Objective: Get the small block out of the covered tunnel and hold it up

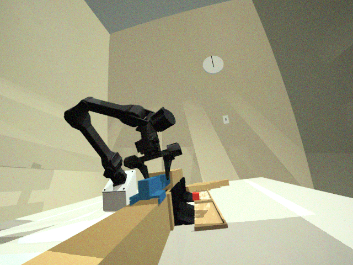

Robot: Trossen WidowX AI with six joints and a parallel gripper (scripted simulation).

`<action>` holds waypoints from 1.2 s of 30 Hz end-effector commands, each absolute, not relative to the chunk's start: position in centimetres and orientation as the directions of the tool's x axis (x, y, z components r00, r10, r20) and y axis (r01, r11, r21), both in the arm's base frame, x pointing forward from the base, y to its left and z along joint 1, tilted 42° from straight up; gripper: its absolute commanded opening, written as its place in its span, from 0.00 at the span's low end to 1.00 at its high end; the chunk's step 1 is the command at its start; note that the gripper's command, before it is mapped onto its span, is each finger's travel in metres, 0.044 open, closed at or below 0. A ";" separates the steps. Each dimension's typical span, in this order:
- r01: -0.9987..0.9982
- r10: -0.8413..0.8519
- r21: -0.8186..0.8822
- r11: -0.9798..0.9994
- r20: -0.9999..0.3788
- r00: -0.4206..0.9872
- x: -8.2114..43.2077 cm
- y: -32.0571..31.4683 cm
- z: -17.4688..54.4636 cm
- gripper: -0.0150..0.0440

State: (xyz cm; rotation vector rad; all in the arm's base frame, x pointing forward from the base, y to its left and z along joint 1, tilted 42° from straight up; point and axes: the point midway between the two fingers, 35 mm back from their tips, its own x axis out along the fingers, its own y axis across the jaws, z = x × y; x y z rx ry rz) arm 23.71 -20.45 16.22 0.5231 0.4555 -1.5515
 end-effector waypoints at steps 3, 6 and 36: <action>0.999 -0.805 0.029 -0.038 -0.593 -0.014 24.4 -18.8 18.4 1.00; 0.999 -0.805 0.031 -0.041 -0.593 -0.015 24.2 -20.1 18.4 1.00; 0.999 -0.807 0.029 -0.038 -0.590 -0.014 23.4 -24.7 19.4 1.00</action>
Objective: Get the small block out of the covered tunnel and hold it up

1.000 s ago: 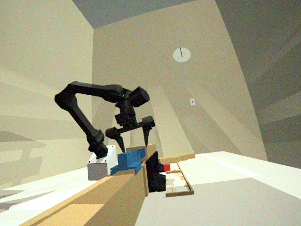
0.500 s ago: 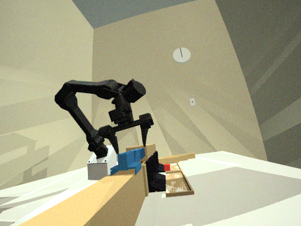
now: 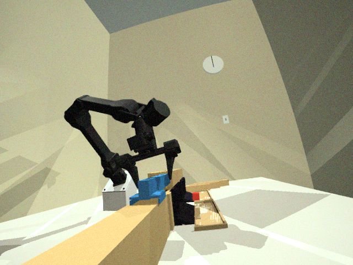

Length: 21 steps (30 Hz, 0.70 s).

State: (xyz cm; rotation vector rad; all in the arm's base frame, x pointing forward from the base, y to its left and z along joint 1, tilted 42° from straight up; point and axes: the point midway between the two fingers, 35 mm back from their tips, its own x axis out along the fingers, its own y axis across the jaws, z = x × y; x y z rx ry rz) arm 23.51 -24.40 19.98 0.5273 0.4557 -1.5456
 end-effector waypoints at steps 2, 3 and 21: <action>0.999 -0.807 0.029 -0.038 -0.590 -0.014 23.4 -24.9 19.1 1.00; 0.999 -0.808 0.029 -0.038 -0.590 -0.013 23.3 -25.0 19.0 1.00; 0.999 -0.811 0.033 -0.043 -0.585 -0.016 23.3 -24.9 19.4 0.32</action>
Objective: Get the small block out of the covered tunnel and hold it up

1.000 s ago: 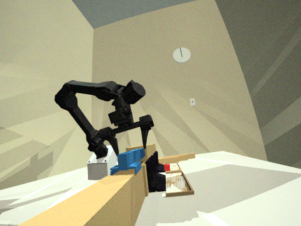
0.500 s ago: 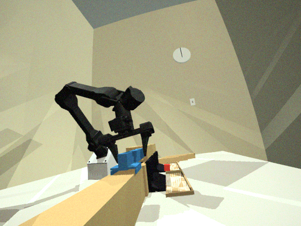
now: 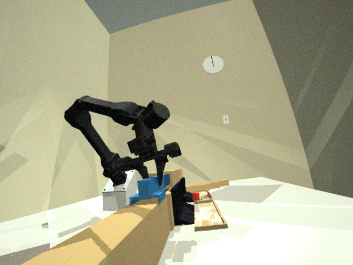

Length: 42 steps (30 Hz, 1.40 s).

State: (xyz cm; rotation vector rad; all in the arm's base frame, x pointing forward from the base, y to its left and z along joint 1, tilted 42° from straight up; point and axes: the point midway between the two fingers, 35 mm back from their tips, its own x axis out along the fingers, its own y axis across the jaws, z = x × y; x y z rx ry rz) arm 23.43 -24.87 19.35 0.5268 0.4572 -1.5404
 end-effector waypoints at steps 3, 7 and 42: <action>0.999 -0.811 0.033 -0.043 -0.585 -0.016 23.4 -24.8 19.3 0.25; 0.999 -0.809 0.032 -0.043 -0.588 -0.016 23.5 -24.2 18.5 0.25; 0.994 -0.841 0.073 -0.081 -0.540 -0.029 23.6 -22.2 16.9 0.61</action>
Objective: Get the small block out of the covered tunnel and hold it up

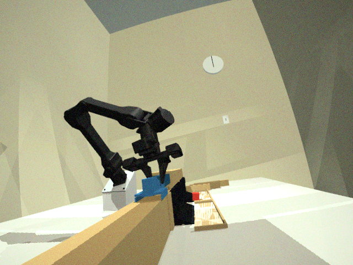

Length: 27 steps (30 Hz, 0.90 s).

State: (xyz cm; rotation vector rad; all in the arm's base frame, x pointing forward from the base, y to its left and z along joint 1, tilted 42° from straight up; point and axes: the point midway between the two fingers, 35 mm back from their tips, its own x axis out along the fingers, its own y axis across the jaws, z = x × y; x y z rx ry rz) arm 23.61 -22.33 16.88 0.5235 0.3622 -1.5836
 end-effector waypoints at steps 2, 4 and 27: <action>0.995 -0.837 0.068 -0.076 -0.547 -0.027 23.7 -21.9 17.3 0.70; 0.996 -0.830 0.059 -0.067 -0.558 -0.023 23.9 -21.5 17.9 0.79; 0.999 -0.806 0.029 -0.038 -0.591 -0.014 23.8 -23.2 21.0 1.00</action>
